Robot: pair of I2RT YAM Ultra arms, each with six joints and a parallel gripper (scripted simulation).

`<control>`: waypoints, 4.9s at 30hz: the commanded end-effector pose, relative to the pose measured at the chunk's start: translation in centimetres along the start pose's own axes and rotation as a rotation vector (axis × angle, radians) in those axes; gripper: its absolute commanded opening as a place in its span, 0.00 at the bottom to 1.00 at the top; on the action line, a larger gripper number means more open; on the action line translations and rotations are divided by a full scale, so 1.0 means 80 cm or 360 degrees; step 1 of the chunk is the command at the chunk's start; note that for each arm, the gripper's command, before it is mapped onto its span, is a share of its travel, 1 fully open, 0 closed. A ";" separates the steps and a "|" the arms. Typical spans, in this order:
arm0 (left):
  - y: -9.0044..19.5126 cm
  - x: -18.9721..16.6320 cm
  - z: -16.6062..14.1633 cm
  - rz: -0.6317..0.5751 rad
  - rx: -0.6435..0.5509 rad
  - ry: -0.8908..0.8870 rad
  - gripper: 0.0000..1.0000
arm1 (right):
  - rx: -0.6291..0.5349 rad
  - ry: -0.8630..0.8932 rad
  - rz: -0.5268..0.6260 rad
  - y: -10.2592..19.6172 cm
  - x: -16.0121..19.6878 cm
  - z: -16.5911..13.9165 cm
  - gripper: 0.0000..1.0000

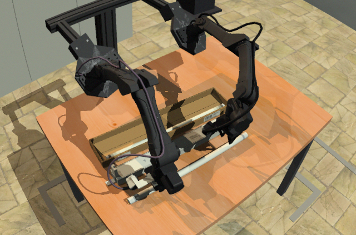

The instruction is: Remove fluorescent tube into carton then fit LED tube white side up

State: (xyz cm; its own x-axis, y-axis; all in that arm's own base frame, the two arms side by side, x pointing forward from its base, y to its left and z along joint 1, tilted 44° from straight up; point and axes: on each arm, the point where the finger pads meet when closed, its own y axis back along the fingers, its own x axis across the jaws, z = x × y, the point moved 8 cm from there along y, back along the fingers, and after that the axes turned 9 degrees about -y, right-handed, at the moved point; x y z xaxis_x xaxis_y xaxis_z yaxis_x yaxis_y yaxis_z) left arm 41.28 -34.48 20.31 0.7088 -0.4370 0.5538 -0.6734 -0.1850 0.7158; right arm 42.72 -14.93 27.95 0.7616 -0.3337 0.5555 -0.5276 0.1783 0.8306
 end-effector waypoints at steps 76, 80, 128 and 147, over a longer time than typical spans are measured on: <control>0.010 -0.050 0.017 0.0625 0.0049 -0.0021 0.49 | -0.0028 -0.0019 0.0010 0.015 -0.001 0.007 0.11; 0.005 -0.045 0.027 0.0630 0.0042 -0.0016 0.49 | -0.0028 -0.0019 0.0010 0.015 -0.001 0.007 0.11; -0.052 -0.037 0.014 0.0584 0.0052 -0.0028 0.49 | -0.0028 -0.0019 0.0010 0.015 -0.001 0.007 0.11; -0.054 -0.032 0.017 0.0566 0.0053 -0.0036 0.11 | -0.0027 -0.0018 0.0010 0.015 -0.001 0.007 0.49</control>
State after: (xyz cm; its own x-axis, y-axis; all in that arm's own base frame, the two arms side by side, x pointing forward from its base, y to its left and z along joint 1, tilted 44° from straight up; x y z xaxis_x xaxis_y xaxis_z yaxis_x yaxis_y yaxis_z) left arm 43.05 -32.29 14.27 0.4457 -0.4916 0.7481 -0.8800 -0.0871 0.4670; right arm 42.71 -14.93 27.96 0.7617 -0.3336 0.5555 -0.5276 0.1784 0.8305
